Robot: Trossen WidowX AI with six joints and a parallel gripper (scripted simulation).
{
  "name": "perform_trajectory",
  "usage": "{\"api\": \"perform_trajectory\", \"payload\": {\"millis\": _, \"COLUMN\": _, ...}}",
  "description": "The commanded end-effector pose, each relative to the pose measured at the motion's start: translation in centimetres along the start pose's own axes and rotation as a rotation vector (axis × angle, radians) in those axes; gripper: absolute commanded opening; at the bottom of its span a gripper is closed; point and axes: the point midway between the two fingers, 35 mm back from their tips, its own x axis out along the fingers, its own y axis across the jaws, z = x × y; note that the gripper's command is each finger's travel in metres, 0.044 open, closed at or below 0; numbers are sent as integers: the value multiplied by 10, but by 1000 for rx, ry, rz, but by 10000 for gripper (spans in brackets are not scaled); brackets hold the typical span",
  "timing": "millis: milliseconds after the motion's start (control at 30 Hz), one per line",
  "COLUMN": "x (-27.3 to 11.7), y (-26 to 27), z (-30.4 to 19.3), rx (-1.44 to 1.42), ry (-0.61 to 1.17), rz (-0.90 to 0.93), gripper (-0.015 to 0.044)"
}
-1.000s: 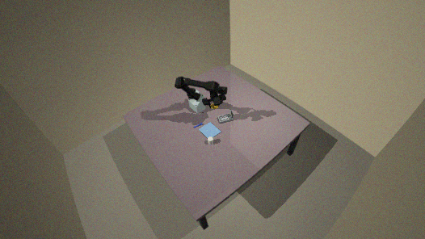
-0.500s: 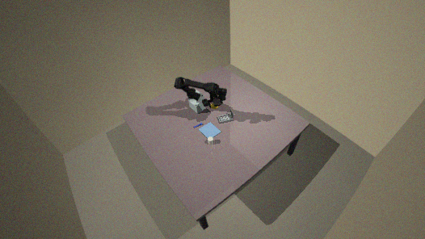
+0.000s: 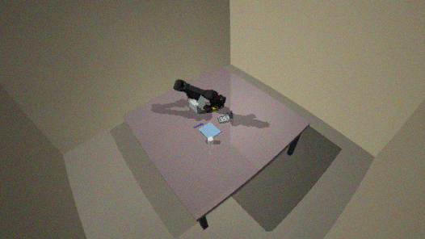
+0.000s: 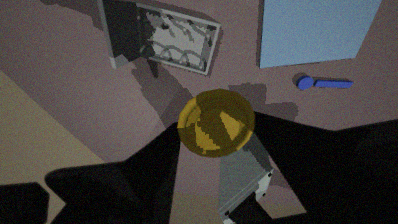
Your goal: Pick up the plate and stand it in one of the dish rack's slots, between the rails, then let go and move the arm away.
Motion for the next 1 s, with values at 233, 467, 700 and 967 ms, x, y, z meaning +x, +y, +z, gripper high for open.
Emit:
{"api": "perform_trajectory", "payload": {"millis": 233, "x": 25, "y": 1, "z": 0, "rx": -216, "ry": 58, "rz": 190, "gripper": 0}}
{"api": "perform_trajectory", "payload": {"millis": 467, "x": 37, "y": 1, "z": 2, "rx": -340, "ry": 47, "rz": 309, "gripper": 0}}
{"api": "perform_trajectory", "payload": {"millis": 700, "x": 47, "y": 1, "z": 4, "rx": -461, "ry": 5, "rz": 426, "gripper": 0}}
{"api": "perform_trajectory", "payload": {"millis": 967, "x": 57, "y": -1, "z": 8, "rx": -594, "ry": -83, "rz": 547, "gripper": 0}}
